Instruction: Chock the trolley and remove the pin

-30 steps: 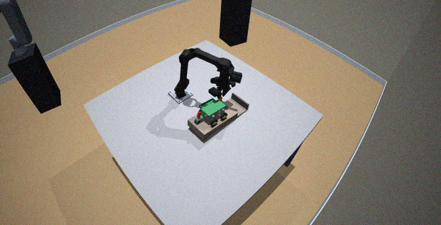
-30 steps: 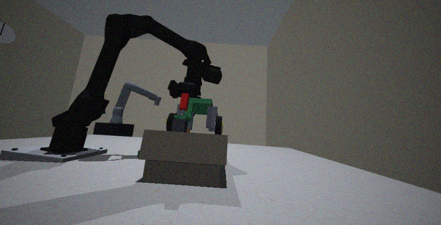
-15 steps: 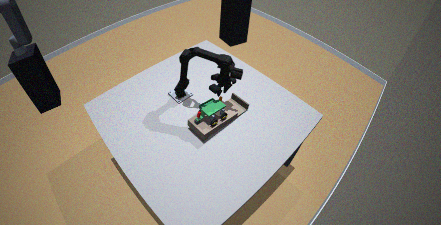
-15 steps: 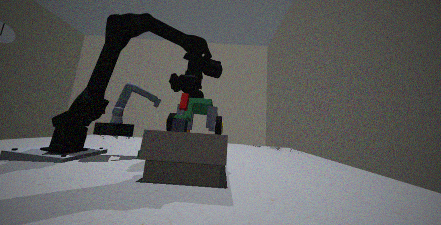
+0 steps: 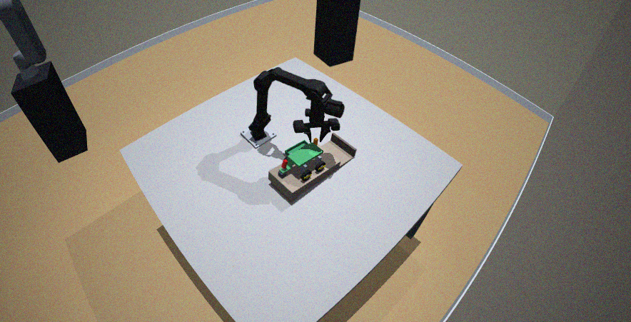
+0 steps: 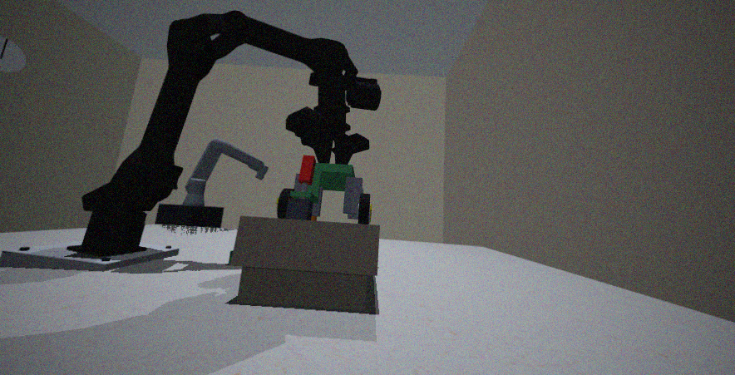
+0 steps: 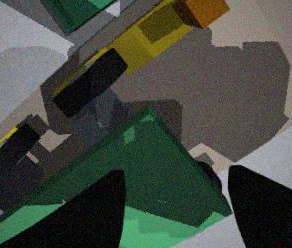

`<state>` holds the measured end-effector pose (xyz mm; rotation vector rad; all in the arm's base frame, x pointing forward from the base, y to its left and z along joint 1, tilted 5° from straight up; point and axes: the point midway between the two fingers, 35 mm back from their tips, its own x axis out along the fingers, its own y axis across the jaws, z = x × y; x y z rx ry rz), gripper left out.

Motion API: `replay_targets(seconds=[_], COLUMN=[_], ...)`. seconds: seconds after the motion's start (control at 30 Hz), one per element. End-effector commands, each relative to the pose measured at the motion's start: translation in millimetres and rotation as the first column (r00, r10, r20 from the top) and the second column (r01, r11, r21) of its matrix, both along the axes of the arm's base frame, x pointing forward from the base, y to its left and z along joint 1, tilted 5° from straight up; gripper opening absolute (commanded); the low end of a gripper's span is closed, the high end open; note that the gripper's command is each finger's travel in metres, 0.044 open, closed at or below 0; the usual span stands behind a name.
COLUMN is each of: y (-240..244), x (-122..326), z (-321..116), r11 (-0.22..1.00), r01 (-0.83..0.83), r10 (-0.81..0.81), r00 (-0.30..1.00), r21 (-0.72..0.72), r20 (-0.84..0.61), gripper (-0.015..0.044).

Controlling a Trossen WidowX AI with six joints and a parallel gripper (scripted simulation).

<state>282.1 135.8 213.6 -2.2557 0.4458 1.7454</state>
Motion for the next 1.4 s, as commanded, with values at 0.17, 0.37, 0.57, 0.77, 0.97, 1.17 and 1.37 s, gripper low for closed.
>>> replay_targets(seconds=[0.17,0.37,0.57,0.77,0.97,1.17,1.37], y=[-73,-124,-145,-145,-147,-150,-153], x=[22,26,25,25,26,28,29], z=[15,24,28,27,19,10,2], r11=[0.876,0.672,0.566,0.566,0.566,0.566,0.566], r01=[0.482,0.74,0.823,0.823,0.823,0.823,0.823], r10=[-0.483,-0.74,-0.824,-0.824,-0.823,-0.823,-0.823], r00=[0.874,0.667,0.56,0.56,0.56,0.56,0.559], r21=[0.022,0.046,0.059,0.059,0.059,0.059,0.059], r20=[0.049,0.08,0.094,0.094,0.094,0.094,0.094], gripper=[0.019,0.019,0.019,0.019,0.019,0.019,0.019])
